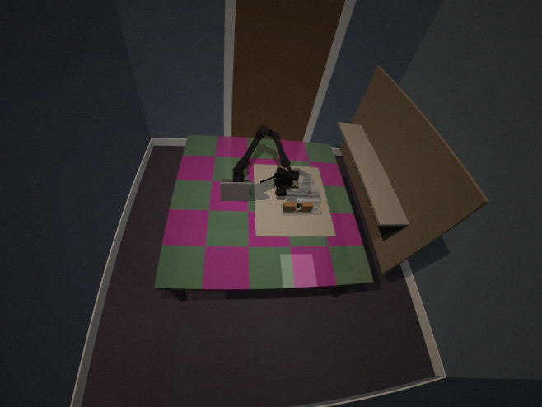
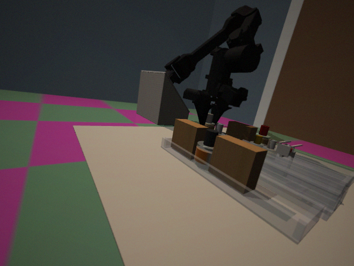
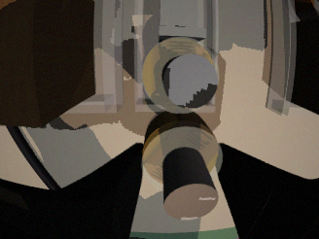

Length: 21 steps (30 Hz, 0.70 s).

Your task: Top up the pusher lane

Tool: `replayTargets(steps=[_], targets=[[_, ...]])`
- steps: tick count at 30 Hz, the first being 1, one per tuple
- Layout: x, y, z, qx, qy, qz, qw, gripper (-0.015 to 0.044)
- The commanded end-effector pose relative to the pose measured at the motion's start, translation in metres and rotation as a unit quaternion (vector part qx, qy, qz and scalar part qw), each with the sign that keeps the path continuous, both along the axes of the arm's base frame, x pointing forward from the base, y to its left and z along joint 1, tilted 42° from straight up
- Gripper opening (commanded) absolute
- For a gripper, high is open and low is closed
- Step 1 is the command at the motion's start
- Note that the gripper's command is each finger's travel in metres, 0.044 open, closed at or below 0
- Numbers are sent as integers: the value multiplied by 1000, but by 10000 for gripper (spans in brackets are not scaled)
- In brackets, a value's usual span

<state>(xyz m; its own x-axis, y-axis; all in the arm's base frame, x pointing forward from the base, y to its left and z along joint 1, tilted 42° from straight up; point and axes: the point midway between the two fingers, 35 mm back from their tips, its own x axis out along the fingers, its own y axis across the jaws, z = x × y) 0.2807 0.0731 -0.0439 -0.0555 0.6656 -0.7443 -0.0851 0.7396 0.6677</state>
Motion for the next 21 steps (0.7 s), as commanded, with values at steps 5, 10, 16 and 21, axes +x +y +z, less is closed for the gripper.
replayTargets(steps=[5,10,16,21], targets=[[5,1,1,1,-3,-1,1000,0],[7,1,1,1,-3,-1,1000,0],[9,1,1,1,-3,-1,1000,0],[11,1,1,1,-3,-1,1000,0]])
